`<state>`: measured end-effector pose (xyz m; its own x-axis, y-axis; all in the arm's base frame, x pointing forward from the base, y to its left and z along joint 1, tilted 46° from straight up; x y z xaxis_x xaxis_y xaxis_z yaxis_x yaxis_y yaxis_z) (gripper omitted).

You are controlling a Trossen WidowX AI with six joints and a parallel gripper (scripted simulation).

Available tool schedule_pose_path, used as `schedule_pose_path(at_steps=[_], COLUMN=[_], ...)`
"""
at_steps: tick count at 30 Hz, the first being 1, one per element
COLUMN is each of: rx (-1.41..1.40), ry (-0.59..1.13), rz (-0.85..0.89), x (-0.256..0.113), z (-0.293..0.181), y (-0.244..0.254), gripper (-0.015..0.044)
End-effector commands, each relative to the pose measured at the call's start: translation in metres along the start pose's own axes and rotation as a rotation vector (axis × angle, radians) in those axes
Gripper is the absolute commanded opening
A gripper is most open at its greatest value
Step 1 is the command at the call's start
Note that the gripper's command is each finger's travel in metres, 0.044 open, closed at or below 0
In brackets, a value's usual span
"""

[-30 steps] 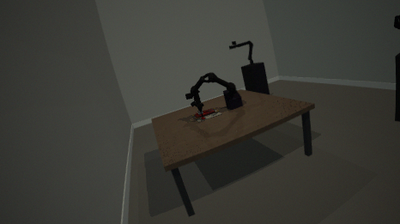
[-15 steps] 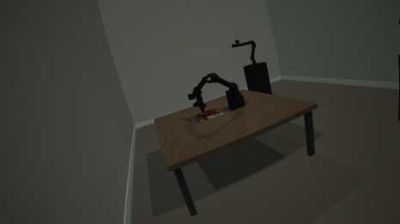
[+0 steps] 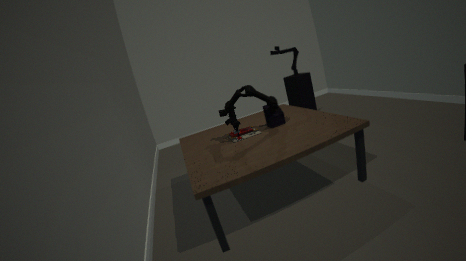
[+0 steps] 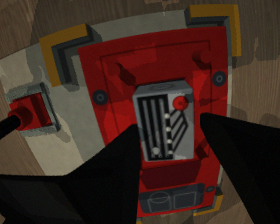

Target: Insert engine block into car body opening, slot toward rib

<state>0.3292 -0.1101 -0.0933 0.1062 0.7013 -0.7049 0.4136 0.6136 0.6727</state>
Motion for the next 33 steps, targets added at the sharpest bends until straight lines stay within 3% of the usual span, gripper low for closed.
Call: schedule_pose_path(at_steps=[1,7,27,33], rx=[-0.001,-0.001,0.003,0.003], ry=[0.000,0.000,-0.001,-0.001], rz=[-0.001,-0.001,0.003,0.003], x=[0.000,0.000,-0.014,-0.014], z=[0.000,0.000,0.000,0.000], y=[0.000,0.000,0.001,0.001], gripper=[0.0290,0.0440,0.0440,0.0282])
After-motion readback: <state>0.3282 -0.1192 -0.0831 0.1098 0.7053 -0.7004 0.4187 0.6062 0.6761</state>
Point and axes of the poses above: the point midway between the two fingers, 35 mm back from their tips, its own x axis out along the fingers, its own y axis across the jaws, z = x × y, the point moved 5 cm from there along -x, back along the fingers, and after that the axes turned 14 degrees about x, right-handed, at the moved point
